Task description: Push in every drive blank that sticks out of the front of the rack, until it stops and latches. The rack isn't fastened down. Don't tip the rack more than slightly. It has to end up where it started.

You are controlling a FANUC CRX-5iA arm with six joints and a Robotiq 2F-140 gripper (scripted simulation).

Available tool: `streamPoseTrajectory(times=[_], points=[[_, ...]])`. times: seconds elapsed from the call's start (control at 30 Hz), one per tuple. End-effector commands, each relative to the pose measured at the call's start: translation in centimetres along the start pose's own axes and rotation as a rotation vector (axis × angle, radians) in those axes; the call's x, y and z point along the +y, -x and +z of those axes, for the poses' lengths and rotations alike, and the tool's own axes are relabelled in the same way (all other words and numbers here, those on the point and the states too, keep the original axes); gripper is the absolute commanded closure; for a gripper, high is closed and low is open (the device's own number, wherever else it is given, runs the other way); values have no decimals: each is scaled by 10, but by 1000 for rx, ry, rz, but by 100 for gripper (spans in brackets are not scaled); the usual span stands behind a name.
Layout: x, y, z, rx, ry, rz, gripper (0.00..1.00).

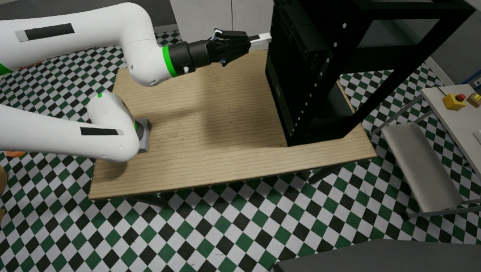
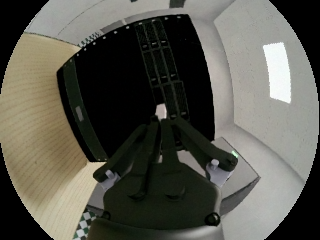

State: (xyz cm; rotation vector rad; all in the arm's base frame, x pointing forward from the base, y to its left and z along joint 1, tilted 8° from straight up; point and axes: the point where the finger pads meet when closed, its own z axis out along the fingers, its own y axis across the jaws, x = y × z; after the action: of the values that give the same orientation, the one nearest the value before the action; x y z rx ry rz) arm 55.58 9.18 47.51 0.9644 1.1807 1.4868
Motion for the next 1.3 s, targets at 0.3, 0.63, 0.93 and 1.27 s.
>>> streamPoseTrajectory(times=[0.3, 0.63, 0.93, 1.27], points=[[-1, 2, 30, -95, -73, -30, 90], [-1, 3, 39, -95, -73, -30, 90], [-1, 3, 39, -95, -73, -30, 90], [-1, 3, 39, -95, -73, -30, 90]])
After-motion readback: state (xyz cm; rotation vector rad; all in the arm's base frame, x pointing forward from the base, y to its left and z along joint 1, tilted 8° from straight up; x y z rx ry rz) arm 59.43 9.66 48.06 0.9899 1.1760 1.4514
